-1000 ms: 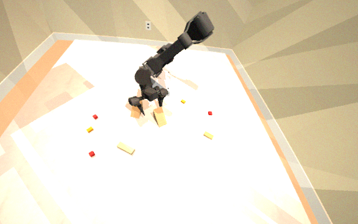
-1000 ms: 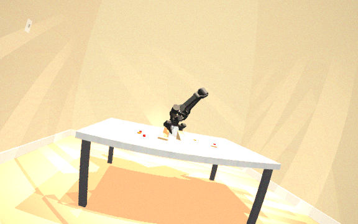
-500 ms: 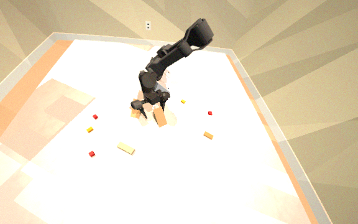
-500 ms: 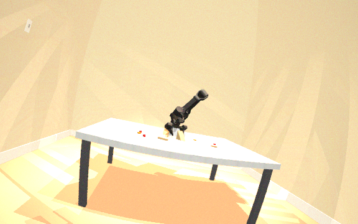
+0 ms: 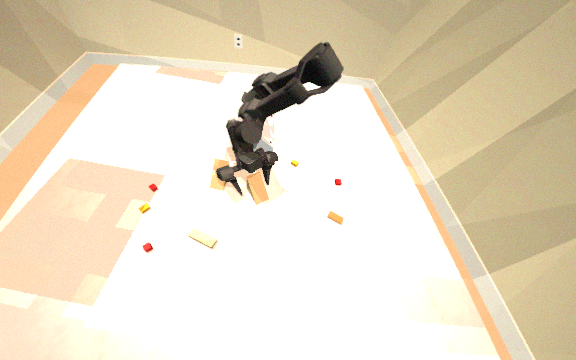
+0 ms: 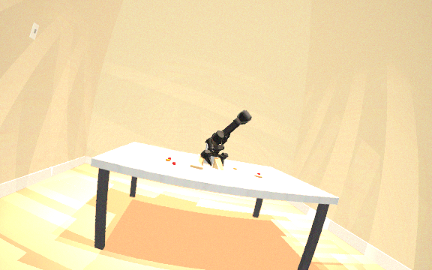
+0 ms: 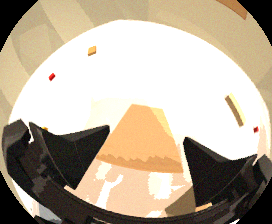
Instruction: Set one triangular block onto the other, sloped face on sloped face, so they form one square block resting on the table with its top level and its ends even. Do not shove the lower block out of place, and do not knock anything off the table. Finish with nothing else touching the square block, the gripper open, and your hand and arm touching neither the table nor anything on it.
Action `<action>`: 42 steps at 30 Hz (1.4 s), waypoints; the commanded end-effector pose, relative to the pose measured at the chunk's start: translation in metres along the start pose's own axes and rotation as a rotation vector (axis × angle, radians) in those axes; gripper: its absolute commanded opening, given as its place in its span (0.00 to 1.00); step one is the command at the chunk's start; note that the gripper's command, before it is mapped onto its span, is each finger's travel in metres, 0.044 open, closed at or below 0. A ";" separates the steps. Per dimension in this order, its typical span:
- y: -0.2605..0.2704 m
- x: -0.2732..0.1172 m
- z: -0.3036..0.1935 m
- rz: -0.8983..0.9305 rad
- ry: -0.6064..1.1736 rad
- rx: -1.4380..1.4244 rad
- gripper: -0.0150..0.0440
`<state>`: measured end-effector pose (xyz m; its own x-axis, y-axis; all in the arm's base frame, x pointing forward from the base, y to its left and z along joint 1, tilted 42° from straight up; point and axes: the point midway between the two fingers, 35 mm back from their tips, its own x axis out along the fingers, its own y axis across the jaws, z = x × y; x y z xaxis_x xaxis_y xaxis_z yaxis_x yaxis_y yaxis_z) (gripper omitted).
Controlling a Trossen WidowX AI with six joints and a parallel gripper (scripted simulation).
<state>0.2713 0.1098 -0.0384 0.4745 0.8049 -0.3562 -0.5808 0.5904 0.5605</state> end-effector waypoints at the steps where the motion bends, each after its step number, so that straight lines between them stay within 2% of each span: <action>1: 0.003 0.004 0.001 0.002 -0.010 0.010 1.00; 3: 0.004 0.005 0.001 0.004 -0.012 0.011 1.00; 12: 0.004 0.005 0.001 0.004 -0.012 0.011 0.60; 19: 0.004 0.005 0.001 0.004 -0.012 0.011 0.52; 25: 0.004 0.002 0.003 0.009 -0.011 0.008 0.25; 34: 0.004 0.003 0.003 0.007 0.008 0.010 0.25; 42: -0.002 0.004 0.013 -0.001 0.167 0.012 0.25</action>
<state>0.2784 0.1118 -0.0344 0.4186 0.8090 -0.4127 -0.5727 0.5878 0.5714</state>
